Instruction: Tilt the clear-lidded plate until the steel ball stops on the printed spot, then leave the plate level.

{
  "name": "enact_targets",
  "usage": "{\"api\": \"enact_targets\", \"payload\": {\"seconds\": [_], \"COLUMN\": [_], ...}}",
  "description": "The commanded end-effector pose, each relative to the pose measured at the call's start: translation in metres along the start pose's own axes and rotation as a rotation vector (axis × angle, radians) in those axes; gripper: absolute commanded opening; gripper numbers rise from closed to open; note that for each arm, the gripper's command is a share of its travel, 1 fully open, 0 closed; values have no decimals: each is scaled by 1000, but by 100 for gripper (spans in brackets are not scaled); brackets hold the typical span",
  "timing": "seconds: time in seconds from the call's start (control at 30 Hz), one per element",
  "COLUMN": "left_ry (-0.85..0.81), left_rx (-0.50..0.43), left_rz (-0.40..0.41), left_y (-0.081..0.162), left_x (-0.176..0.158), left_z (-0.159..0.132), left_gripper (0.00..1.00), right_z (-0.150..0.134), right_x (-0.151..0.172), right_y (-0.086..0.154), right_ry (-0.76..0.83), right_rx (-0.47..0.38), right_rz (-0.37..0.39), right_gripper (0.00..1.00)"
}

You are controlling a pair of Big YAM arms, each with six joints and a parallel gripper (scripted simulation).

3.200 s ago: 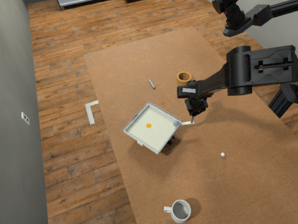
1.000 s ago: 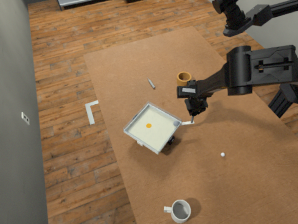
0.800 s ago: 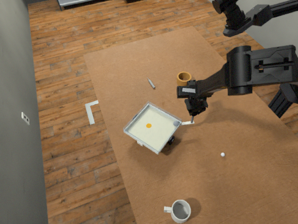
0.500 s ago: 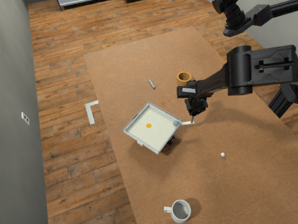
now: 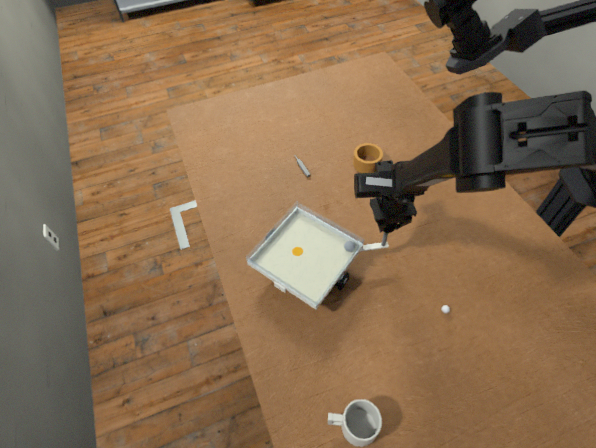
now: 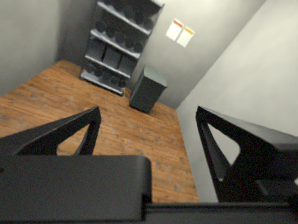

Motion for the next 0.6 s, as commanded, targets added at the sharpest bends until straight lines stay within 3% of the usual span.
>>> {"api": "enact_targets", "payload": {"seconds": [0.0, 0.57], "left_ry": [-16, -6], "left_rx": [-5, -10], "left_rz": [39, 23], "left_y": [8, 10], "left_x": [9, 10], "left_z": [8, 16], "left_gripper": [0, 0], "right_z": [20, 20], "right_x": [0, 0], "right_y": [-4, -4], "right_ry": [13, 13], "right_rx": [-39, -39], "right_rz": [-2, -2], "right_gripper": [100, 100]}}
Point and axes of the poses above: on each arm, the point where the finger pads meet when closed, its own y axis back along the fingers, its own x axis across the jaws, z = x × y, the point moved 5 cm from there along y, back along the fingers, and after that the axes turned 8 degrees about -y, right-handed, at the moved point
